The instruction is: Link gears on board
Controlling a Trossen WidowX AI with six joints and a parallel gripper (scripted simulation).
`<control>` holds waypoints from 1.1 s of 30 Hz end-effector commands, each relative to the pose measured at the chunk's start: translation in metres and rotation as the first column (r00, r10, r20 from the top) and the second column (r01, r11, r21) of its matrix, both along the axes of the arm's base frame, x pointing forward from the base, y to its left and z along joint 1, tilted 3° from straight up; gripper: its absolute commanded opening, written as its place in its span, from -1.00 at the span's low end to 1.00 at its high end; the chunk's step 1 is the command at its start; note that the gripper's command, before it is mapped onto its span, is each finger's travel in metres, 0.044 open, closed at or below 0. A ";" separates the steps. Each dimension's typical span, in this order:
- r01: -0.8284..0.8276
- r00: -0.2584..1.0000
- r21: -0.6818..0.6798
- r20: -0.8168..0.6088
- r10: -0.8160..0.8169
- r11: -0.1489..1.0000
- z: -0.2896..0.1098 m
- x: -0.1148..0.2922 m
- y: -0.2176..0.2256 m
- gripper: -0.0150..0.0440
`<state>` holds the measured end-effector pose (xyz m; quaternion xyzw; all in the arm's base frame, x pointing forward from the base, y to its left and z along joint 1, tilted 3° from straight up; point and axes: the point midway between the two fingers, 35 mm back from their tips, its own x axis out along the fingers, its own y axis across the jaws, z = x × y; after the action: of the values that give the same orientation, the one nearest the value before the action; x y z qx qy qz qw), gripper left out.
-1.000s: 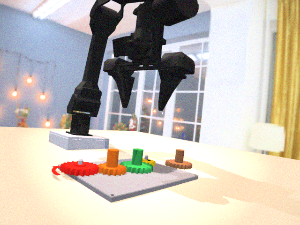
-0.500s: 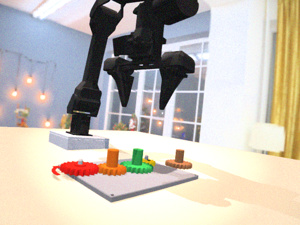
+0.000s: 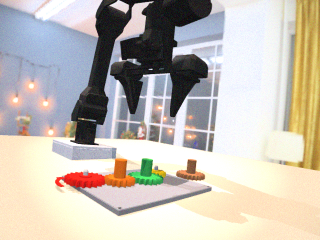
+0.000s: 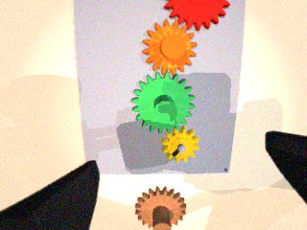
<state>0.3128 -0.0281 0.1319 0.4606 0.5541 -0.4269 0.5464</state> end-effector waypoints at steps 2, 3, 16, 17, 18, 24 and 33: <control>-0.003 1.000 0.000 -0.001 0.003 1.000 0.000 0.000 0.000 1.00; -0.003 1.000 0.000 -0.001 0.003 1.000 0.000 0.000 0.000 1.00; -0.017 1.000 0.020 0.011 0.017 1.000 0.021 -0.014 0.098 1.00; -0.016 1.000 0.021 0.009 0.016 1.000 0.024 -0.017 0.112 1.00; -0.015 1.000 0.021 0.008 0.015 1.000 0.026 -0.021 0.126 1.00; -0.010 1.000 0.023 -0.002 0.010 1.000 0.040 -0.059 0.202 1.00; -0.004 1.000 0.026 -0.012 0.004 1.000 0.056 -0.122 0.269 1.00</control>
<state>0.2083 0.2271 0.1830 0.4595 0.5684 -0.4149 0.5419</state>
